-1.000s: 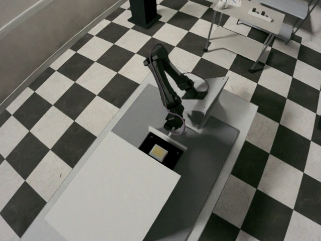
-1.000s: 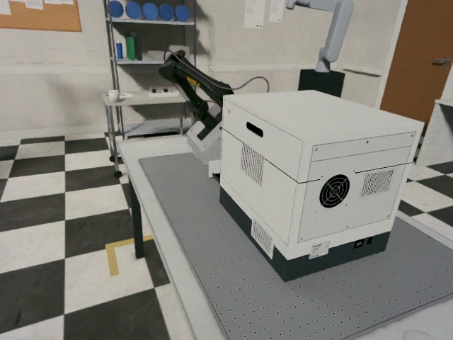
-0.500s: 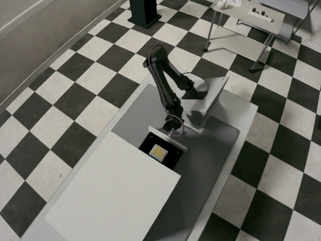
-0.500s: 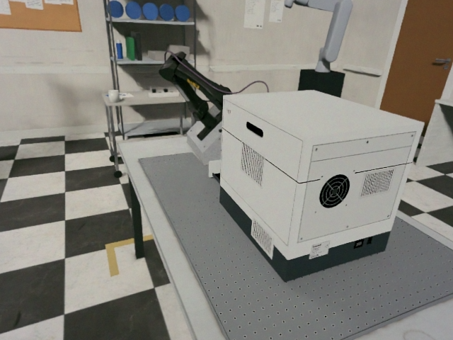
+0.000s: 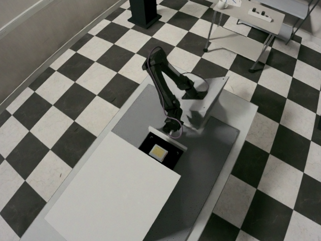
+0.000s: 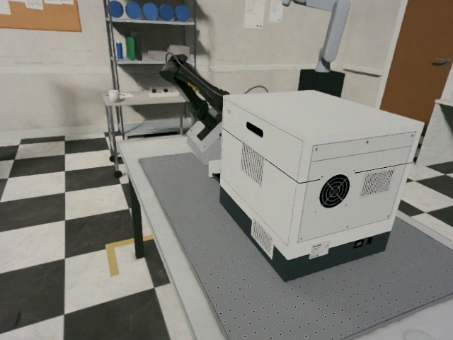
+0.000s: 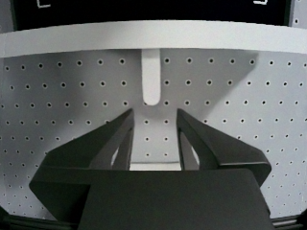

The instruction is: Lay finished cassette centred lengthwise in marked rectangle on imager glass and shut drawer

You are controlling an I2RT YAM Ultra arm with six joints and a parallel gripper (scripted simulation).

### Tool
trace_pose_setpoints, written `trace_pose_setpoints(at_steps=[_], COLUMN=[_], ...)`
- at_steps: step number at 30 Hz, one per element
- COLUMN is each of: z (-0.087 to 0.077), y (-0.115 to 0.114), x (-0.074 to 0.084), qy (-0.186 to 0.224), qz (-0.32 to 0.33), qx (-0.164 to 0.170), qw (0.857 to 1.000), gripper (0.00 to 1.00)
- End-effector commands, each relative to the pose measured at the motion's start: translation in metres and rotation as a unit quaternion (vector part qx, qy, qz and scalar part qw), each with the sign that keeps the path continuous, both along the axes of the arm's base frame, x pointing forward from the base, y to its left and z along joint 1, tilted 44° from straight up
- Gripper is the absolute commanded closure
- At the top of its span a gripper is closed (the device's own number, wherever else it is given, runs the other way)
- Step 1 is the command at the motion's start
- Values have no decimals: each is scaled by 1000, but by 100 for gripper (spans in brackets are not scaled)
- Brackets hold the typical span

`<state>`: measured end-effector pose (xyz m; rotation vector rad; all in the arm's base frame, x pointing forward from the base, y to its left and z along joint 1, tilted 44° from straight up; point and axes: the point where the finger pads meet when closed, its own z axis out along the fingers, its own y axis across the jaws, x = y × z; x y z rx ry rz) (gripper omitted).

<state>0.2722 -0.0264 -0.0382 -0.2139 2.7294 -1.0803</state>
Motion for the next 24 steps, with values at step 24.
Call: trace_pose_setpoints(at_steps=[24], z=[-27], y=[-18], x=[8], qy=[2], qz=[16], qx=[-4], qw=[1000], gripper=[65])
